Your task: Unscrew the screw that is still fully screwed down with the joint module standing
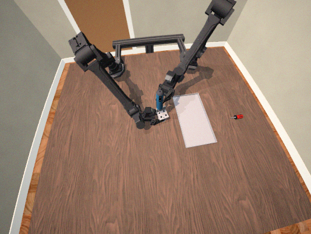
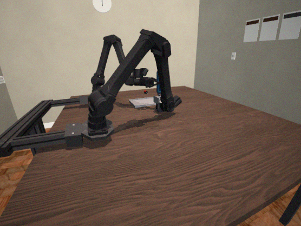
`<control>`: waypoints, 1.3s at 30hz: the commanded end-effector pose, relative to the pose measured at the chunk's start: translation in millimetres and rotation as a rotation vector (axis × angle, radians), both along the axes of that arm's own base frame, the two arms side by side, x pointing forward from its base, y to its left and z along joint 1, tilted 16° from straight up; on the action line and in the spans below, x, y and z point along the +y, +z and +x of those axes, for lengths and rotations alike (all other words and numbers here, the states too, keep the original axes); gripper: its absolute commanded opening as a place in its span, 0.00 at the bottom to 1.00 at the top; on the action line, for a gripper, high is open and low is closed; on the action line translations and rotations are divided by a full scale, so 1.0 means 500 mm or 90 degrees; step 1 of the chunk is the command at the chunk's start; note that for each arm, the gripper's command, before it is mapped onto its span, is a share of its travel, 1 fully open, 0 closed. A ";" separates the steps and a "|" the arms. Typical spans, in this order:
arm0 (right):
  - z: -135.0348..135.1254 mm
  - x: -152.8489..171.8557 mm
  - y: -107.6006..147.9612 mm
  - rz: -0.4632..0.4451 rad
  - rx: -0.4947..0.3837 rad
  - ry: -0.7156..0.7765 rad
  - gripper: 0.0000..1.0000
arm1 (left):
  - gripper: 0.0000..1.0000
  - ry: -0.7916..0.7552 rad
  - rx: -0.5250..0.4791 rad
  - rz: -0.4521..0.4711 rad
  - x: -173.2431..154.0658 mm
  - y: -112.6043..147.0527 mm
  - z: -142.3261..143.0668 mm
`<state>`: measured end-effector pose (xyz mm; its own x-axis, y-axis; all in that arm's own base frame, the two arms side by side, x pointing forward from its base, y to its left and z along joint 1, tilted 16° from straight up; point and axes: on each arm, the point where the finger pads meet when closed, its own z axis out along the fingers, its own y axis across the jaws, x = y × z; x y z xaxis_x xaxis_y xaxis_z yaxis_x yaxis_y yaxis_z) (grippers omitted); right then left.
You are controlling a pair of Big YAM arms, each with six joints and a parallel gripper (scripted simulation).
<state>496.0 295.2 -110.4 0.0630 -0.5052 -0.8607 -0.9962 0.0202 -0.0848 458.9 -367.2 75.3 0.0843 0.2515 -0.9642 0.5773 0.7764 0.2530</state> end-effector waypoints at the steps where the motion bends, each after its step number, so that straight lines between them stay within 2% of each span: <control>1: 0.022 0.009 0.017 0.006 -0.017 0.000 0.59 | 0.42 -0.002 -0.020 -0.015 -0.010 0.027 0.011; 39: 0.022 0.009 0.017 0.006 -0.017 0.000 0.59 | 0.42 -0.002 -0.020 -0.015 -0.009 0.024 0.011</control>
<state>496.0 295.2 -110.4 0.0630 -0.5052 -0.8607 -0.9962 0.0202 -0.0848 459.0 -367.0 74.6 0.0867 0.2494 -0.9645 0.5771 0.7766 0.2527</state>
